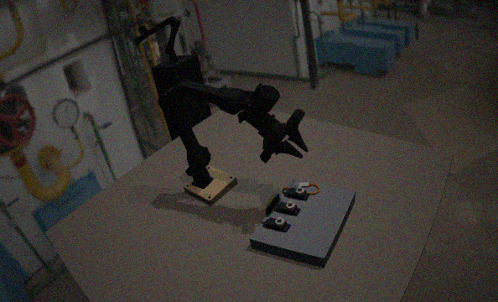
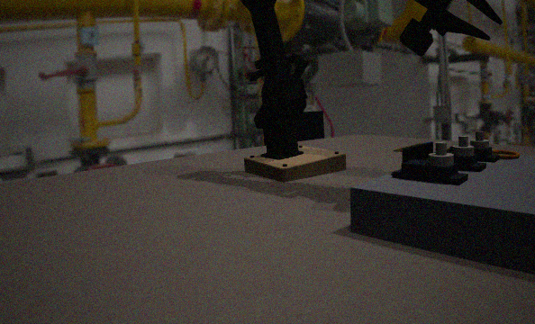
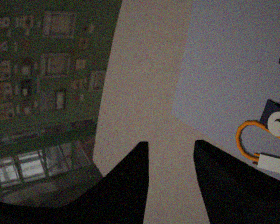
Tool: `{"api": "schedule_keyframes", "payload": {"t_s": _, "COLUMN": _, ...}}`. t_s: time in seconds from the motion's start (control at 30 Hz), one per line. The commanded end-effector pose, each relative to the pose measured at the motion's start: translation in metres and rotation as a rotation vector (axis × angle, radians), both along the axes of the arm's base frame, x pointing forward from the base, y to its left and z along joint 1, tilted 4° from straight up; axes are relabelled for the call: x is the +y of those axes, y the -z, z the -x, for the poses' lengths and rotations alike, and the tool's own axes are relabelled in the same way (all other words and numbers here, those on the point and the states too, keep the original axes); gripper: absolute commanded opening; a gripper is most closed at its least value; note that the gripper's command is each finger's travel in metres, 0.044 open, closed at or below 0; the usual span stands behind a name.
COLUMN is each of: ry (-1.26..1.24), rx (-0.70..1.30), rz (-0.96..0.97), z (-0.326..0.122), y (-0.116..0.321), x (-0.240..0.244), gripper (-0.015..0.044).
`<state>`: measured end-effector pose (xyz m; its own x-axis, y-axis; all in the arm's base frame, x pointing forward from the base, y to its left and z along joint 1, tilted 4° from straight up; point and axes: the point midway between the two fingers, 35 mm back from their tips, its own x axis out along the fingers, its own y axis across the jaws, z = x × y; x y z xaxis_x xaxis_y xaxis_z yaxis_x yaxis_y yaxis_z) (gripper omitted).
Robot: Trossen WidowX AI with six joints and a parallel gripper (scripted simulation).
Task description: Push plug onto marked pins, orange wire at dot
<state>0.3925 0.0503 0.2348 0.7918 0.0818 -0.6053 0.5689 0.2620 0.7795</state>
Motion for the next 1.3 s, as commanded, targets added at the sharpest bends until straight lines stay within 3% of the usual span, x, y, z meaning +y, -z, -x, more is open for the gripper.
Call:
{"api": "schedule_keyframes", "payload": {"t_s": 0.0, "ry": 0.087, "rx": 0.087, "rz": -0.102, "z": -0.004, "y": 0.011, "x": 0.006, "gripper": 0.0115}}
{"api": "schedule_keyframes", "payload": {"t_s": 0.63, "ry": 0.530, "rx": 0.430, "rz": -0.432, "z": -0.009, "y": 0.060, "x": 0.030, "gripper": 0.0115}}
{"api": "schedule_keyframes", "payload": {"t_s": 1.27, "ry": 1.102, "rx": 0.664, "rz": -0.598, "z": 0.000, "y": 0.106, "x": 0.051, "gripper": 0.0115}}
